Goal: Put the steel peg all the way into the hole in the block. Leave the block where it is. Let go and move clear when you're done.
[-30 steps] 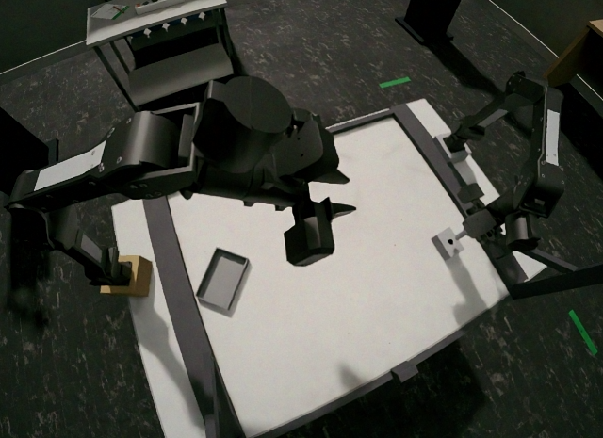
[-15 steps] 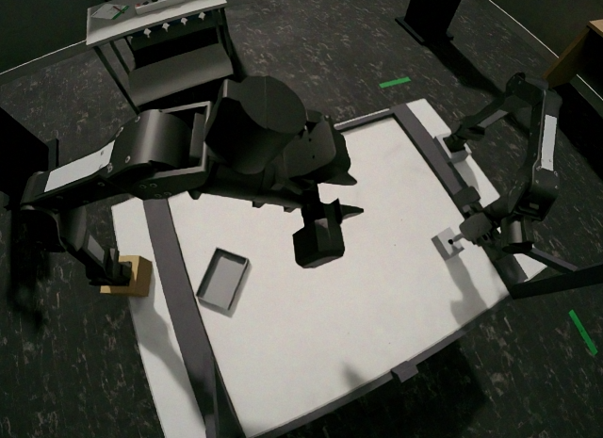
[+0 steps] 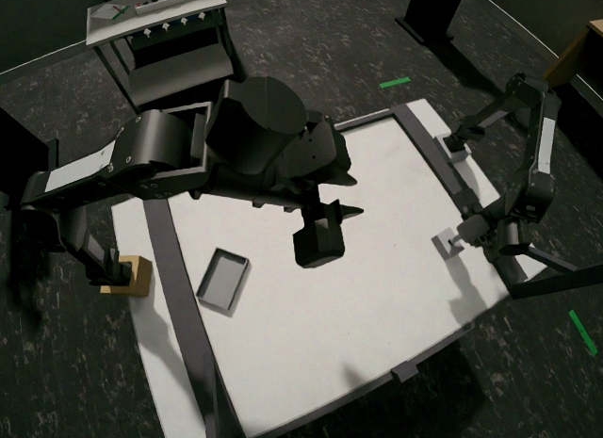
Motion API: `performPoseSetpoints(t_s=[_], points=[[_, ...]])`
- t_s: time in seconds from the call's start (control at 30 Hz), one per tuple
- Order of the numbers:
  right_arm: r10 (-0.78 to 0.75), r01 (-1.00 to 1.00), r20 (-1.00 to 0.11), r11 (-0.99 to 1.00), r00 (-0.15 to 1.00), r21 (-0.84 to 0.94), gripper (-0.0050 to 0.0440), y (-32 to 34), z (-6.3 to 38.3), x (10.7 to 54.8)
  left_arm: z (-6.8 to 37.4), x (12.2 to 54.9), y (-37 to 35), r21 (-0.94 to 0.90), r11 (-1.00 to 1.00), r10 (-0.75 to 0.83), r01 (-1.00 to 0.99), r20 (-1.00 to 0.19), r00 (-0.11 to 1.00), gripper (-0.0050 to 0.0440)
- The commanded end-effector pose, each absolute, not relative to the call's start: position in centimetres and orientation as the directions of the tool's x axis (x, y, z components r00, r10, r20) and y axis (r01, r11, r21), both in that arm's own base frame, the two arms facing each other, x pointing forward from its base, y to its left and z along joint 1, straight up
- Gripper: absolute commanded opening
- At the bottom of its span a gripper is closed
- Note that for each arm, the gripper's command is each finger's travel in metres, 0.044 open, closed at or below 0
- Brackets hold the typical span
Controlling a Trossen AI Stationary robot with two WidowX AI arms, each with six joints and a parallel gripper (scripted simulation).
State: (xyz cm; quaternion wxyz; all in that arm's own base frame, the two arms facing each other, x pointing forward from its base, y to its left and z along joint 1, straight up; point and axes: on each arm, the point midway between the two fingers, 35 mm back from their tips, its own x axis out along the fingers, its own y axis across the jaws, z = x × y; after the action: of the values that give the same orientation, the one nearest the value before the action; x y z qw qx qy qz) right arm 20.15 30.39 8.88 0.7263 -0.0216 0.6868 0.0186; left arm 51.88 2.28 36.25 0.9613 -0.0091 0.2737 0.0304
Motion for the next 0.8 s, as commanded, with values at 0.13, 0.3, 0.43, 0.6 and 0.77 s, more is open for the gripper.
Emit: performPoseSetpoints(t_s=[0.13, 0.3, 0.43, 0.6, 0.77], points=[[0.030, -0.056, -0.997, 0.998, 0.073, 0.026, -0.0050, 30.7, 9.9, 20.3, 37.4, 51.4, 2.3, -0.001, 0.998, 0.052, -0.061, -0.506, 0.861, 0.0200], [0.032, -0.056, -0.997, 0.998, 0.075, 0.028, -0.0050, 30.4, 10.0, 20.1, 37.4, 51.4, 2.3, -0.001, 0.998, 0.052, -0.061, -0.506, 0.861, 0.0200], [0.021, -0.056, -0.998, 0.998, 0.067, 0.017, -0.0050, 30.5, 9.4, 20.1, 37.4, 51.4, 2.3, -0.001, 0.998, 0.052, -0.061, -0.506, 0.861, 0.0200], [0.017, -0.056, -0.998, 0.998, 0.064, 0.013, -0.0050, 30.5, 8.8, 20.0, 37.4, 51.4, 2.3, -0.001, 0.998, 0.052, -0.061, -0.506, 0.861, 0.0200], [0.021, -0.057, -0.998, 0.998, 0.067, 0.017, -0.0050, 30.5, 8.5, 20.0, 37.4, 51.4, 2.3, -0.001, 0.998, 0.052, -0.061, -0.506, 0.861, 0.0200]])
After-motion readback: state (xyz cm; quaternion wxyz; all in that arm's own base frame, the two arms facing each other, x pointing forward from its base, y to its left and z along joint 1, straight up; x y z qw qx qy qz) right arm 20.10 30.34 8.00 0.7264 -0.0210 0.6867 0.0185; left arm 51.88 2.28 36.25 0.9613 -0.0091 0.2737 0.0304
